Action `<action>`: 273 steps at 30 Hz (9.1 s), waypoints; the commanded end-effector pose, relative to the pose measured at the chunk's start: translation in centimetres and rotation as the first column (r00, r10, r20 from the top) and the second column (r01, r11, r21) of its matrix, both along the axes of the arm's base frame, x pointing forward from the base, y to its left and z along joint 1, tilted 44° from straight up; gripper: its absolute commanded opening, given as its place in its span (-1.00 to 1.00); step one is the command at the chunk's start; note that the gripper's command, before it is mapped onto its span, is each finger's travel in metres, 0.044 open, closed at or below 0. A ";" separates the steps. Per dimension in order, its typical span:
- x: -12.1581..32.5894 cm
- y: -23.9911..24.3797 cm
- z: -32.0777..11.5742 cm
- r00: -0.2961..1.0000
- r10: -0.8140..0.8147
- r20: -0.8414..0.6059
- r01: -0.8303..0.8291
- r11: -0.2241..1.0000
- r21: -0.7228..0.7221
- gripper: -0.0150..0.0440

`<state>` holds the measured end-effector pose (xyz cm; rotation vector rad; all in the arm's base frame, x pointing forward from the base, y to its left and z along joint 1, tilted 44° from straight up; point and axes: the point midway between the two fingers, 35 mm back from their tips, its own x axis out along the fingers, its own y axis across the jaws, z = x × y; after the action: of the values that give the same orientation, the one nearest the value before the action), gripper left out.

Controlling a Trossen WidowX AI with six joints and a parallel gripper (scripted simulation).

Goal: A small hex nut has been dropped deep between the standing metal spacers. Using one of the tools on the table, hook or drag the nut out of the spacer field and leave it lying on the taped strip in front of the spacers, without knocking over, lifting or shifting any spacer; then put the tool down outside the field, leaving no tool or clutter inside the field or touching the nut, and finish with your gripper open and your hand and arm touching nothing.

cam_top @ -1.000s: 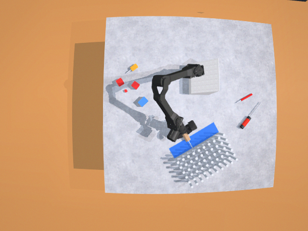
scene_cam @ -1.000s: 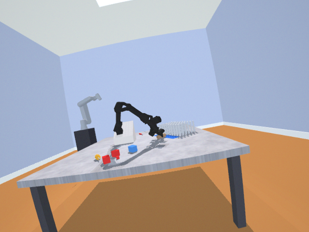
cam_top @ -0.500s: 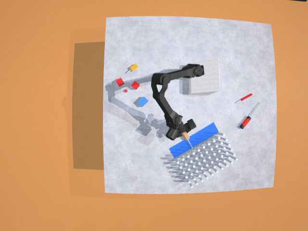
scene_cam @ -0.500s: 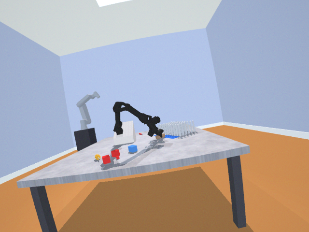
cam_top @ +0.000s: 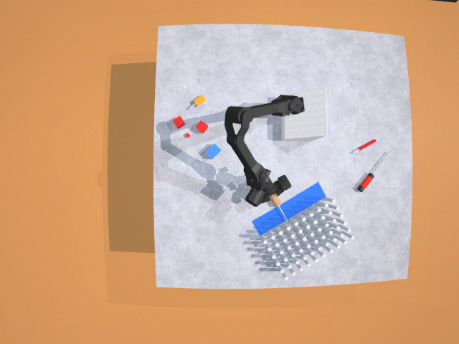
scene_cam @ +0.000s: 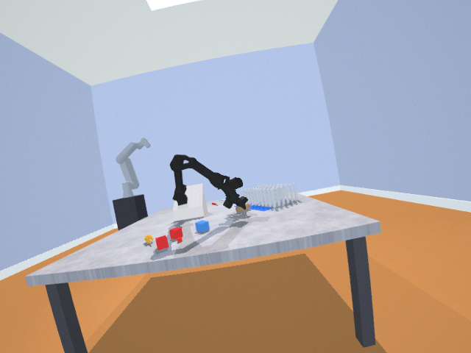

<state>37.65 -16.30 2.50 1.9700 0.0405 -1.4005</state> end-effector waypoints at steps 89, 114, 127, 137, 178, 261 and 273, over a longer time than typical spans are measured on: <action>-5.9 -1.7 2.1 1.000 0.007 -0.001 -0.007 1.000 0.002 -0.49; -7.5 -2.1 2.7 1.000 0.007 -0.001 -0.007 1.000 0.001 -0.49; -8.4 -2.4 3.0 1.000 0.007 -0.002 -0.007 1.000 0.001 -0.49; -8.4 -2.1 3.4 1.000 0.007 -0.001 -0.007 1.000 0.001 -0.49; -10.3 2.1 10.2 1.000 0.005 -0.005 -0.005 1.000 0.009 -0.49; -16.5 1.2 21.5 0.348 -0.629 0.696 0.713 0.659 0.239 -0.49; -16.2 0.6 20.9 0.343 -0.635 0.692 0.715 0.655 0.246 -0.49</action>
<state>21.31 -15.55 23.63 2.4291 -1.3841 -0.8404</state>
